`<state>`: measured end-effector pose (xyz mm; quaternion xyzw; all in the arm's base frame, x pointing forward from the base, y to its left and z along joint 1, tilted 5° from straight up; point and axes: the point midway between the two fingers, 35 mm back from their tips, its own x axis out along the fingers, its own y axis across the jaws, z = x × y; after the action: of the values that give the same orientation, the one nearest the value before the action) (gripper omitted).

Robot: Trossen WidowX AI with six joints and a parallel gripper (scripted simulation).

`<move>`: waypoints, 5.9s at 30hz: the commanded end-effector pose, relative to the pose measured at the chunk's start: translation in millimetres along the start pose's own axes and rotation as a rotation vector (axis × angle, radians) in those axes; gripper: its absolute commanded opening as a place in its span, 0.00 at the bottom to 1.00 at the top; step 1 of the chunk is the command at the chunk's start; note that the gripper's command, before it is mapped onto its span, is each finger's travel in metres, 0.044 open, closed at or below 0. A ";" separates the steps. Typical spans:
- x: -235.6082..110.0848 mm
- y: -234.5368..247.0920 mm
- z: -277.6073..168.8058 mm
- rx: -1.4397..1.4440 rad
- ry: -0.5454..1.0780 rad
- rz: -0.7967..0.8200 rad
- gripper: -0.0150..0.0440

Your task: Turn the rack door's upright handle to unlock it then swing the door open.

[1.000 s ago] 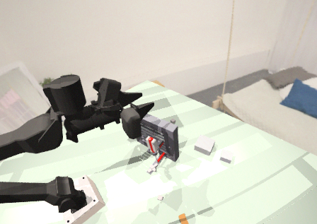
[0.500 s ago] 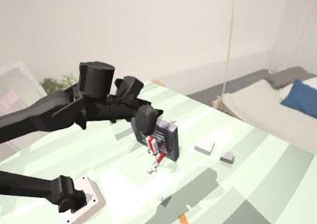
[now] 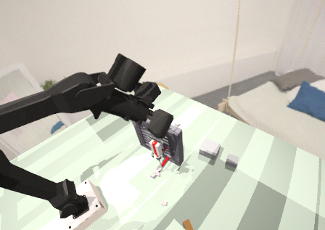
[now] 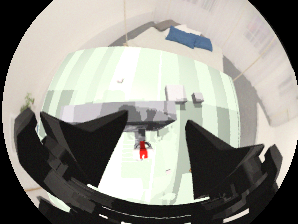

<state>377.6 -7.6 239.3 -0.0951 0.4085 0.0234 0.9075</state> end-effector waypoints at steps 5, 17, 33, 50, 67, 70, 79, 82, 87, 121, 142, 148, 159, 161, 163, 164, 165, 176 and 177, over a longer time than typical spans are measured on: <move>12.8 1.5 -13.4 -0.049 0.199 0.029 0.75; 19.1 4.4 -31.7 -0.114 0.459 0.087 0.75; 16.5 5.9 -48.6 -0.180 0.706 0.151 0.75; 34.2 7.2 -61.2 -0.180 0.706 0.151 0.75; 55.0 9.3 -79.4 -0.180 0.706 0.150 0.75; 58.5 9.8 -82.9 -0.180 0.706 0.150 0.75; 68.3 11.1 -93.6 -0.180 0.706 0.150 0.75; 69.0 11.2 -94.4 -0.180 0.706 0.150 0.71; 69.0 11.2 -94.4 -0.180 0.706 0.150 0.48; 69.0 11.2 -94.4 0.690 0.714 -0.179 0.29; 69.1 11.2 -94.5 1.640 0.598 -0.553 0.29; 69.1 11.2 -94.5 1.648 0.597 -0.556 0.29; 69.1 11.2 -94.5 1.648 0.597 -0.556 0.47; 69.1 11.2 -94.5 1.648 0.597 -0.556 0.56; 69.1 11.2 -94.5 1.648 0.597 -0.556 0.64; 69.1 11.2 -94.5 1.648 0.597 -0.556 0.69; 69.1 11.2 -94.5 1.648 0.597 -0.556 0.73; 68.8 10.7 -94.6 1.251 0.662 -0.399 0.75; 68.8 10.7 -94.6 1.204 0.669 -0.380 0.75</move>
<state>352.9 -20.9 126.6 0.4038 0.5430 -0.4457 0.5861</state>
